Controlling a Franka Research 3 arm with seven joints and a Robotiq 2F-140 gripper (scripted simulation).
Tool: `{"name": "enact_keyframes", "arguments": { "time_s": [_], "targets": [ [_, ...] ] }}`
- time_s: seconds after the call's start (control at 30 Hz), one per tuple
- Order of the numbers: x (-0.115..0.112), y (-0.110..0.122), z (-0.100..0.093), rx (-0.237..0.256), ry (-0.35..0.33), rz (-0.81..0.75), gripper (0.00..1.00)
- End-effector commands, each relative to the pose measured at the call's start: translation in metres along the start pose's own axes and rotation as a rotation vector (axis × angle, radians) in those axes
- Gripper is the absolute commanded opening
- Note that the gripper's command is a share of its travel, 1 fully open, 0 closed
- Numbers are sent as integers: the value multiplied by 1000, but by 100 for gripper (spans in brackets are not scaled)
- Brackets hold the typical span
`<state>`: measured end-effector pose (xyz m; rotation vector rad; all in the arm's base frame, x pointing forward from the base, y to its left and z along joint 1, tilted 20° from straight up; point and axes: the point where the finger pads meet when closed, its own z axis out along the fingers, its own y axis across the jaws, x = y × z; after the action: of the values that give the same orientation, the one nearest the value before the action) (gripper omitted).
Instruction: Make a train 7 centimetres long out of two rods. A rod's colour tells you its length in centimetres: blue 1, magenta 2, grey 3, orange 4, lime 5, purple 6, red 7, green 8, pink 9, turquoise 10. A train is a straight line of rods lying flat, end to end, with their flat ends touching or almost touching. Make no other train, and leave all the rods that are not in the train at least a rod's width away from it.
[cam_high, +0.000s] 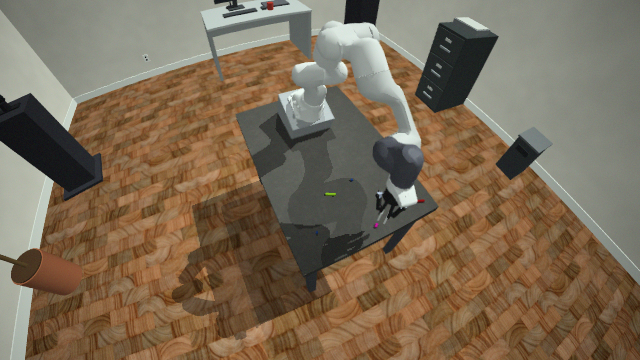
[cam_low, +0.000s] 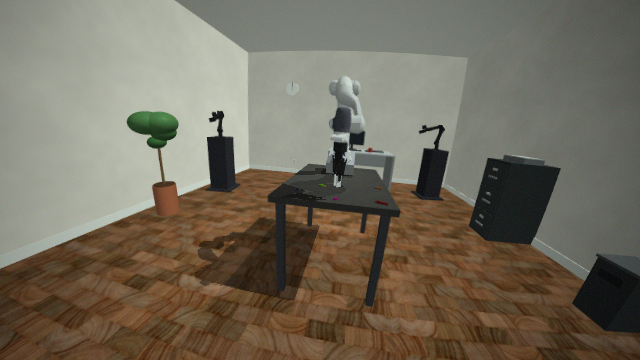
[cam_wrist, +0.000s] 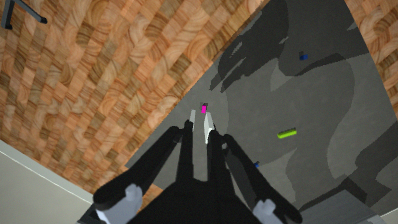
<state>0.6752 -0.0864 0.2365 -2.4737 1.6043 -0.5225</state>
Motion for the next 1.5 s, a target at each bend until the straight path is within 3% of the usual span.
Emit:
{"name": "enact_keyframes", "arguments": {
  "time_s": [0.0, 0.17, 0.2, 0.9, 1.07, 1.13, 1.47],
  "targets": [
    [-5, 8, -3, -22, -17, -12, 23],
    [-5, 8, -7, -22, -17, -12, 23],
    [-5, 8, -7, -22, -17, -12, 100],
    [-4, 9, -7, -22, -16, -19, 100],
    [3, 24, -7, -28, -7, -106, 100],
    [11, 41, -8, -35, 2, -215, 100],
    [19, 64, -9, -46, 11, -357, 100]
  ]
}}
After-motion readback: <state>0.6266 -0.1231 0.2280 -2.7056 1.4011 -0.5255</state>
